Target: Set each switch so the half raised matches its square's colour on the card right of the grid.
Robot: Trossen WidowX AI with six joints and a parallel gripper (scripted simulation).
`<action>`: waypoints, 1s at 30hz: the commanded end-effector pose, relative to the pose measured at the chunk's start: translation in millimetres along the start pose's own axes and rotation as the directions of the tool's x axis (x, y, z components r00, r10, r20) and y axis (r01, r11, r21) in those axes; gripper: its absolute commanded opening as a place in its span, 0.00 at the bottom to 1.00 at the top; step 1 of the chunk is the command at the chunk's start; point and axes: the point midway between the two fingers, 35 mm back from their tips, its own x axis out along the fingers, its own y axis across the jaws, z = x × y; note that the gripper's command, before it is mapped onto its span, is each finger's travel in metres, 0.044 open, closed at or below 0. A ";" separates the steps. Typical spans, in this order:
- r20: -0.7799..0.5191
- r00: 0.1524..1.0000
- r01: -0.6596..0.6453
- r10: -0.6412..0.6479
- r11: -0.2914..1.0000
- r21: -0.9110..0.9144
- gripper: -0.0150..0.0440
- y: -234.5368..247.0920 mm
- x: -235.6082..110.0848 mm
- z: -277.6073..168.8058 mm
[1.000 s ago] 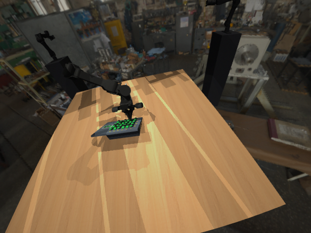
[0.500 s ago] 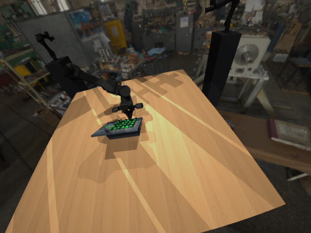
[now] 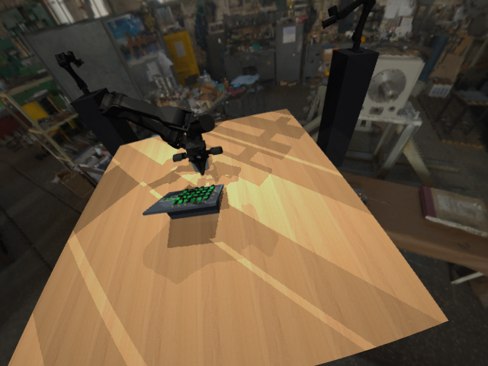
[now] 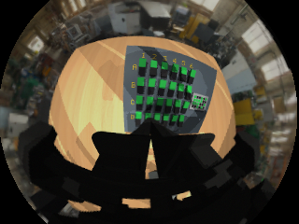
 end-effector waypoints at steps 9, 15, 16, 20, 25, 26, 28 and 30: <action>-0.017 1.000 0.000 0.000 1.000 0.010 0.25 -1.6 8.7 -20.4; -0.030 1.000 0.004 -0.003 1.000 0.011 0.25 -3.2 30.8 -19.8; -0.030 1.000 0.004 -0.003 1.000 0.011 0.25 -3.2 30.8 -19.8; -0.030 1.000 0.004 -0.004 1.000 0.011 0.25 -3.5 37.5 -19.8; -0.030 1.000 0.005 -0.005 1.000 0.011 0.25 -3.7 42.0 -19.8; -0.030 1.000 0.005 -0.005 1.000 0.011 0.25 -3.6 43.0 -19.9; -0.030 1.000 0.005 -0.004 1.000 0.011 0.25 -3.5 45.6 -19.9; -0.030 1.000 0.004 -0.004 1.000 0.011 0.25 -3.4 48.5 -19.9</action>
